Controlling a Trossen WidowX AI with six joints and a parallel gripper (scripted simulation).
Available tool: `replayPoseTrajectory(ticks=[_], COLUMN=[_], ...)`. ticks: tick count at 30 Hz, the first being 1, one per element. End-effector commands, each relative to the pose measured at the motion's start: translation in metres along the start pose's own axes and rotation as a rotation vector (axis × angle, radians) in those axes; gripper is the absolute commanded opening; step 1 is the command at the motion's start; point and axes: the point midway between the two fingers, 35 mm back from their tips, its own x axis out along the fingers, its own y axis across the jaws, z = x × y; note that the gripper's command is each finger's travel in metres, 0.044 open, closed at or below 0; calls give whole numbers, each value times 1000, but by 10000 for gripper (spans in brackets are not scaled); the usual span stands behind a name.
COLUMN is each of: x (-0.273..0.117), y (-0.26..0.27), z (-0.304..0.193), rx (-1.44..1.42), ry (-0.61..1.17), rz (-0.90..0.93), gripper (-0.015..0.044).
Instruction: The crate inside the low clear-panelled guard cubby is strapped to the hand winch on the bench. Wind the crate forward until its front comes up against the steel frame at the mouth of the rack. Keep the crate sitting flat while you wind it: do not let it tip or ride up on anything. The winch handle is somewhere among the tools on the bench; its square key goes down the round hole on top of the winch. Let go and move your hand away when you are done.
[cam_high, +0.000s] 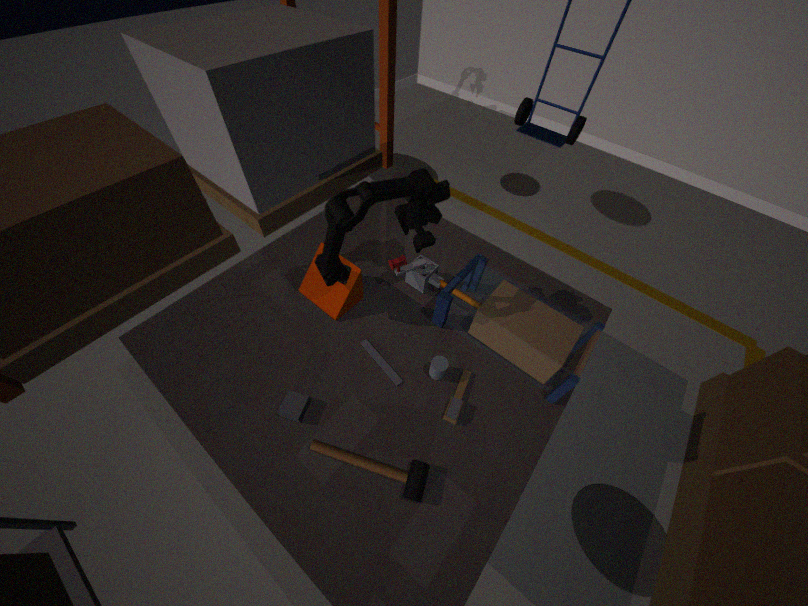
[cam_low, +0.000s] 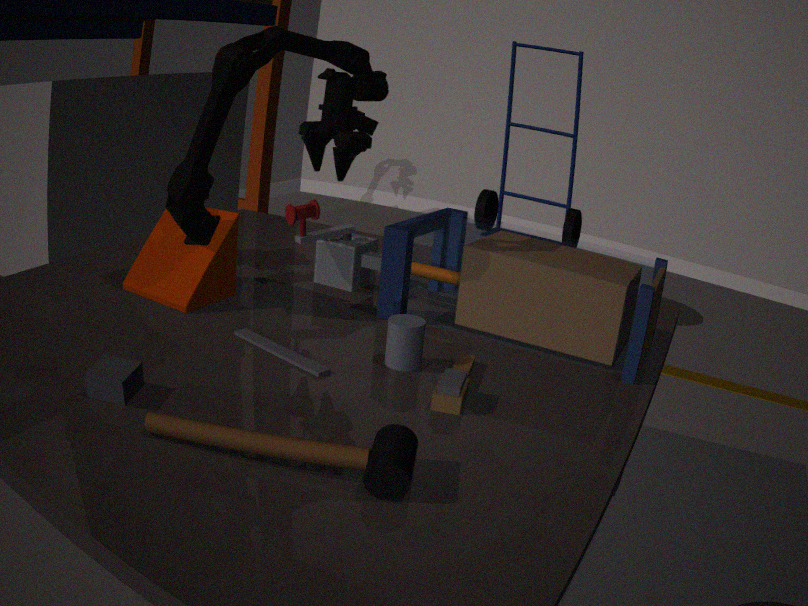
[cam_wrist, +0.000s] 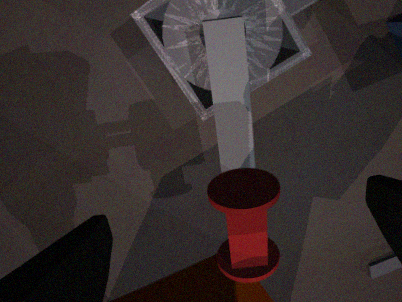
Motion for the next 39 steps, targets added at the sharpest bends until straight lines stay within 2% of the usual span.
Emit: replayPoseTrajectory(ticks=[1, 7, 12, 19, 22, 39], x=[-2, 0, 51, 61, 91, 115], y=[-4, -4, -7, -7, -9, -11], z=[3, 5, 5, 4, 3, 3], rx=[3, 4, 5, 5, 6, 6], ry=[6, 6, 6, 6, 7, 7], rz=[-61, -61, -62, -62, -63, -63], gripper=[440, 440, 440, 440, 440, 440])
